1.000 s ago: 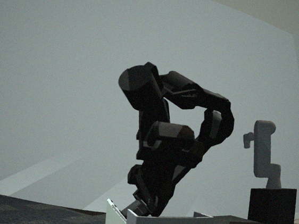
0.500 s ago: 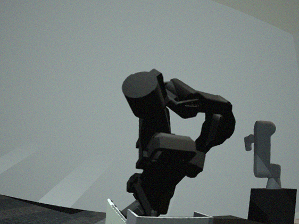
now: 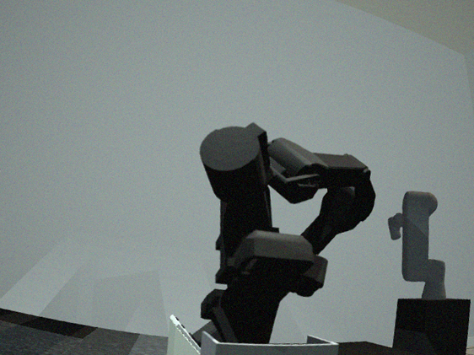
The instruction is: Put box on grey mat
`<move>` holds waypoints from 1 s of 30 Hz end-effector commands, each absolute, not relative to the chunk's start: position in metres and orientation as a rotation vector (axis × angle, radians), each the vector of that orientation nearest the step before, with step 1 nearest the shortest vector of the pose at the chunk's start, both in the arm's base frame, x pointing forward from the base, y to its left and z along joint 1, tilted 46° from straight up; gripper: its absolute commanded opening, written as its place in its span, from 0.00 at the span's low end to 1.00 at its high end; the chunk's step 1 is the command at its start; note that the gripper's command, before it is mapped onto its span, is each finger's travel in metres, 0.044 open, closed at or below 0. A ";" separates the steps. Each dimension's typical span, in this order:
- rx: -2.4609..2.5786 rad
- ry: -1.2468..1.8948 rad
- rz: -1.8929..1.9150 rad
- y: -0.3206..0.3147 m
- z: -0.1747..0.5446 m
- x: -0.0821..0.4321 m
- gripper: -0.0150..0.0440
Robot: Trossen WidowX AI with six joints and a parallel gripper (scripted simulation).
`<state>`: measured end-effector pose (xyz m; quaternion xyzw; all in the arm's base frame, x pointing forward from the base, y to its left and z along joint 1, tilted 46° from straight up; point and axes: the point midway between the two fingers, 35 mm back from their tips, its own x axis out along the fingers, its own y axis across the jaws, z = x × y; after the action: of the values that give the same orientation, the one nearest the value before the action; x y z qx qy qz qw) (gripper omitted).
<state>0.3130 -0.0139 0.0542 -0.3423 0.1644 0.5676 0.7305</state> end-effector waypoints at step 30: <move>-0.753 0.364 1.251 -0.026 0.064 0.308 0.52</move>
<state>0.3095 -0.0228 0.0617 -0.3405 0.1644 0.5681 0.7309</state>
